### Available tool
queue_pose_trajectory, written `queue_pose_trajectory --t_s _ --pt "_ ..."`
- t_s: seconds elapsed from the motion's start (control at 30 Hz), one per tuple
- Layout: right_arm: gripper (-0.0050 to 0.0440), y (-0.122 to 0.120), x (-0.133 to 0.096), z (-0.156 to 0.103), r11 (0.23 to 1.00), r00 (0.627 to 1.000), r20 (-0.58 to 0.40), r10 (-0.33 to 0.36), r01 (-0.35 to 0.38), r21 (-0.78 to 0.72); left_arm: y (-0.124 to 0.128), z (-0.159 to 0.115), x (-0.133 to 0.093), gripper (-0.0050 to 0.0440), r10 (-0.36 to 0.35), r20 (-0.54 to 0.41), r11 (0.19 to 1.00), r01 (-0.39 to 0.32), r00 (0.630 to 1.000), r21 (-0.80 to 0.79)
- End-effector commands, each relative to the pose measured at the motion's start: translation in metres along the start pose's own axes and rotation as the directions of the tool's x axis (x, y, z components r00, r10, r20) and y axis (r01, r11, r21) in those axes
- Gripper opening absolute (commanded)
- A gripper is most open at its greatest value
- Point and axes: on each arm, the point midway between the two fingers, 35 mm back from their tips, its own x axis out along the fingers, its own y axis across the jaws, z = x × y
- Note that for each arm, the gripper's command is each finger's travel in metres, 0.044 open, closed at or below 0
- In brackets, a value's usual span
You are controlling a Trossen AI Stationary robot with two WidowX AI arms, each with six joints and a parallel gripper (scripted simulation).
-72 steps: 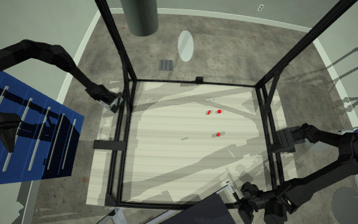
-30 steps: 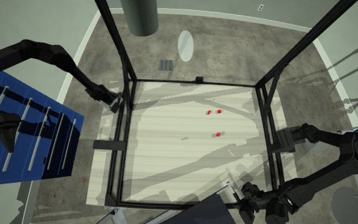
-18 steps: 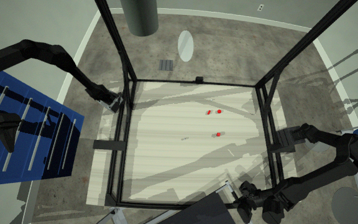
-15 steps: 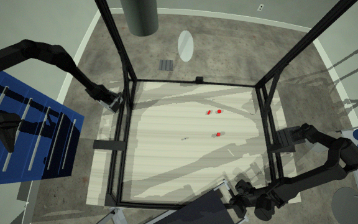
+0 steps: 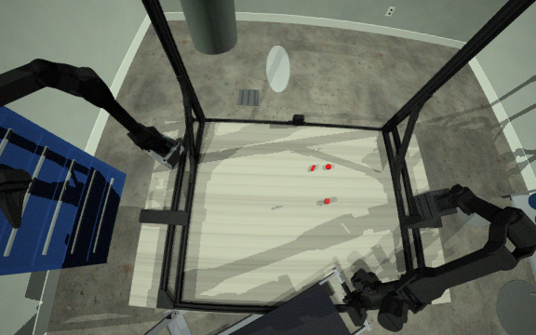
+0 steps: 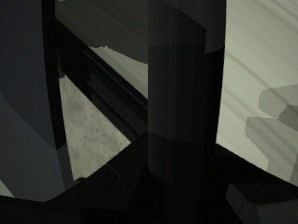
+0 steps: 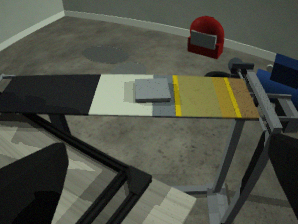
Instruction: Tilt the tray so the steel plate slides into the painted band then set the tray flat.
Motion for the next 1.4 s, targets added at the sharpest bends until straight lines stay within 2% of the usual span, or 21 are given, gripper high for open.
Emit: queue_pose_trajectory --t_s 0.0,1.37 --pt "0.0440 0.000 0.000 0.000 1.000 1.000 0.000 0.000 0.000 -0.002 0.016 -0.001 -0.019 0.0000 0.026 -0.004 1.000 -0.026 1.000 0.001" --pt "0.0440 0.000 0.000 0.000 1.000 1.000 0.000 0.000 0.000 -0.002 0.036 0.000 -0.043 0.0000 0.057 -0.004 0.998 -0.057 0.998 0.002"
